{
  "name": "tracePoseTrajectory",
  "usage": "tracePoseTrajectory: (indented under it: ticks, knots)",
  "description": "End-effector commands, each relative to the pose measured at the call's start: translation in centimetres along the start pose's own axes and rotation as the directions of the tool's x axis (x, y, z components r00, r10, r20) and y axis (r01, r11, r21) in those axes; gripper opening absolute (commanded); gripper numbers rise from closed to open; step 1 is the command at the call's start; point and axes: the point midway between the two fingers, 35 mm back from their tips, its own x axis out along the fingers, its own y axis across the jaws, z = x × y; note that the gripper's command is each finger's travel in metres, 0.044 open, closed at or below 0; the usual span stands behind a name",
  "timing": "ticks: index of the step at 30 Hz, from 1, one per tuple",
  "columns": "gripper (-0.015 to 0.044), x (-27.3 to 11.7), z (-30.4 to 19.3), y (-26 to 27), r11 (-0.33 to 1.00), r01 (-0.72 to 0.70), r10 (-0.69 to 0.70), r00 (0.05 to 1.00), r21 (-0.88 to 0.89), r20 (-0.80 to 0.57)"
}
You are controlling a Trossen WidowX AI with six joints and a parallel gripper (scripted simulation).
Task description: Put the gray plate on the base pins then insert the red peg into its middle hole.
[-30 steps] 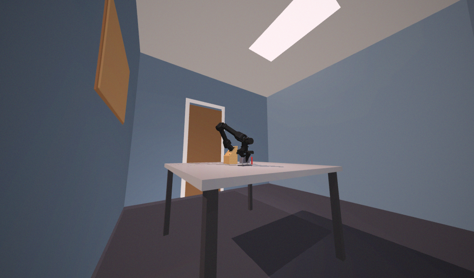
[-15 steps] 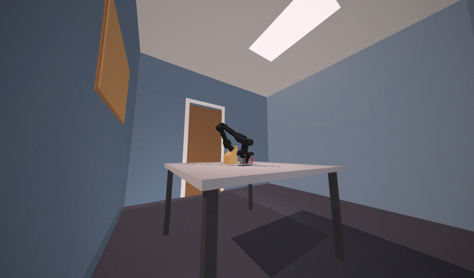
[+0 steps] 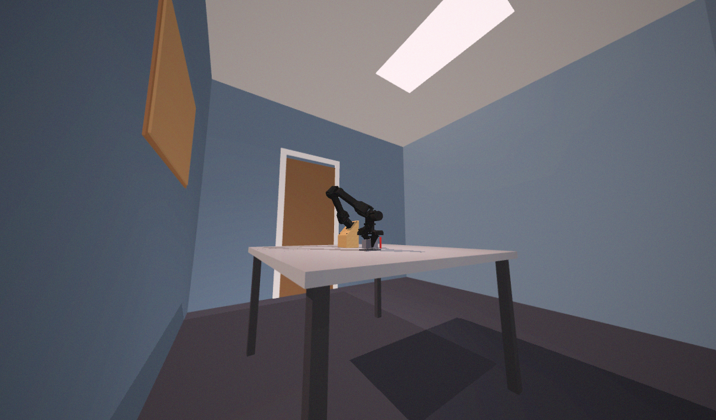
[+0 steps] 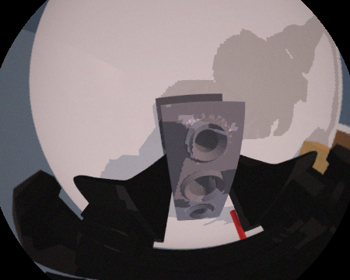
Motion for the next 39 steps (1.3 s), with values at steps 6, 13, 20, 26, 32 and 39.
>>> tracePoseTrajectory:
  ticks: [6,13,20,26,32,39]
  knots:
    - [0.0000,0.0,0.0,0.0,1.000,0.000,0.000,1.000,0.000,0.000]
    - [0.0157,0.0,0.0,0.0,1.000,0.000,0.000,1.000,0.000,0.000]
    - [0.0341,0.0,0.0,0.0,1.000,0.000,0.000,1.000,0.000,0.000]
    - [0.0440,0.0,0.0,0.0,1.000,0.000,0.000,1.000,0.000,0.000]
    - [0.0440,-4.3,-0.2,0.6,1.000,-0.002,0.002,1.000,-0.002,-0.009]
    - [0.0440,-12.4,-0.4,0.3,1.000,0.000,0.000,1.000,-0.004,-0.003]
